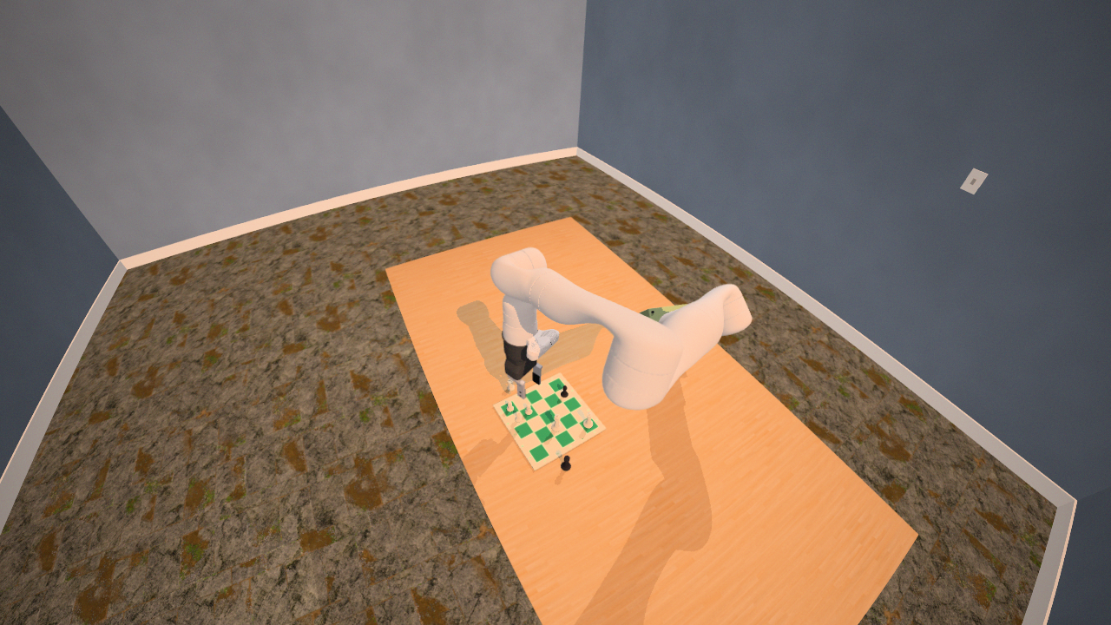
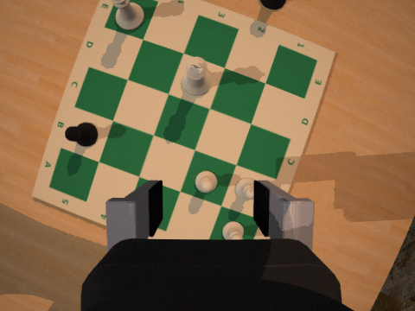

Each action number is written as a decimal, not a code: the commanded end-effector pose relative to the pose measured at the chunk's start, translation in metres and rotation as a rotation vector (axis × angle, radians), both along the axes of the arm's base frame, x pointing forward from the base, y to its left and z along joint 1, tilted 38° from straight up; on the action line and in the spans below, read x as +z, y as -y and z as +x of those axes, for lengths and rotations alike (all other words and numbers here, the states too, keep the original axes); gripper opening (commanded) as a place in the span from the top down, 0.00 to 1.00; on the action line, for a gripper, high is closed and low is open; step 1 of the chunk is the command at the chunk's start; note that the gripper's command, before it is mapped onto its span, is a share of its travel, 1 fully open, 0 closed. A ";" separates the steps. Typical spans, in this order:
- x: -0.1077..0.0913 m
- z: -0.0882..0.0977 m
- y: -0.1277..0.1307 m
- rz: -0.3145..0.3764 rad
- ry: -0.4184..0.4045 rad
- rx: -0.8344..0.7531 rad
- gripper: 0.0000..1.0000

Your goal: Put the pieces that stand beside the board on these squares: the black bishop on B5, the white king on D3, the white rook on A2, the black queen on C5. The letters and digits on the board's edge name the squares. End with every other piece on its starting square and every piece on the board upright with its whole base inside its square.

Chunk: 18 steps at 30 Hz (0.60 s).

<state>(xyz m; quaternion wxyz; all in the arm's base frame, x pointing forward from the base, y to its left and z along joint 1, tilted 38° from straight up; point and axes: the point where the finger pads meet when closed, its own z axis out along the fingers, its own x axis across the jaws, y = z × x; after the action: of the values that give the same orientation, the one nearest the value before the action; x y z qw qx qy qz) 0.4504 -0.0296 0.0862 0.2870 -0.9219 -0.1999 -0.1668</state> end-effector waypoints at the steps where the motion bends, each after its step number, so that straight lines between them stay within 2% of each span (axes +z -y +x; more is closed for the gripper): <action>1: -0.015 0.000 0.013 0.014 -0.074 -0.078 0.00; 2: -0.017 0.002 0.016 0.022 -0.099 -0.111 0.00; 4: -0.017 0.002 0.016 0.022 -0.099 -0.111 0.00; 18: -0.050 0.015 0.049 0.111 -0.394 -0.496 0.00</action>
<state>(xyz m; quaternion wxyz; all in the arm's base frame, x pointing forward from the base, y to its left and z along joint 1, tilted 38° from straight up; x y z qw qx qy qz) 0.4672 -0.0705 0.0459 0.3206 -0.9412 0.0797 -0.0711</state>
